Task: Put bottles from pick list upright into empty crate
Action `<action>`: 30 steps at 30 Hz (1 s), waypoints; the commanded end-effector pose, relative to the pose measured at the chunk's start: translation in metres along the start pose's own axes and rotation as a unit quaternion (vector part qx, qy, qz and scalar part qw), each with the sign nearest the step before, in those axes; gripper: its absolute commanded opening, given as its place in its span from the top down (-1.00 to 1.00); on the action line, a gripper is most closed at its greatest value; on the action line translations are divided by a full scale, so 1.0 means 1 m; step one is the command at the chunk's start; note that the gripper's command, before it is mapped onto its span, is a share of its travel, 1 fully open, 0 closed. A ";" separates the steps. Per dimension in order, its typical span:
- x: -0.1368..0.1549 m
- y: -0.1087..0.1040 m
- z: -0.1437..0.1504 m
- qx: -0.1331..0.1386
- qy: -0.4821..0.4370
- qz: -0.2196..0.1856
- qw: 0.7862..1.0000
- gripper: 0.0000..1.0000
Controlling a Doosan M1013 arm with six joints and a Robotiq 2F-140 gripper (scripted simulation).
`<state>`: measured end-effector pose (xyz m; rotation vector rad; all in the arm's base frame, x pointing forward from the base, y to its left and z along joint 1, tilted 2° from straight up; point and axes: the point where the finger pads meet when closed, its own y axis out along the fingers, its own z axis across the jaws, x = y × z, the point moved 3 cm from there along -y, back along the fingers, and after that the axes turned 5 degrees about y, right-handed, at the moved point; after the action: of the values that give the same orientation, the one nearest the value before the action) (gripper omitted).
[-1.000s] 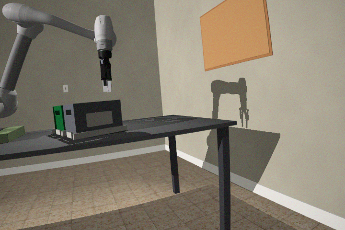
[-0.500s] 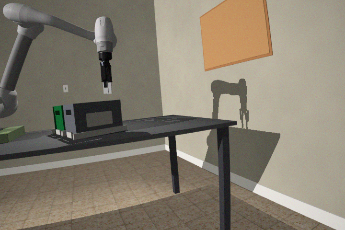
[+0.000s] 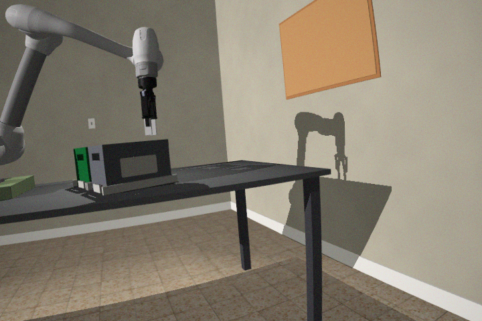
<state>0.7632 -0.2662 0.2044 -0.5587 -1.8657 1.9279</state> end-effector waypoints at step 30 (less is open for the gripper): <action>0.000 0.036 0.000 0.000 0.000 0.000 1.000 0.24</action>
<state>0.7629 -0.2672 0.1697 -0.5587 -1.8657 1.9279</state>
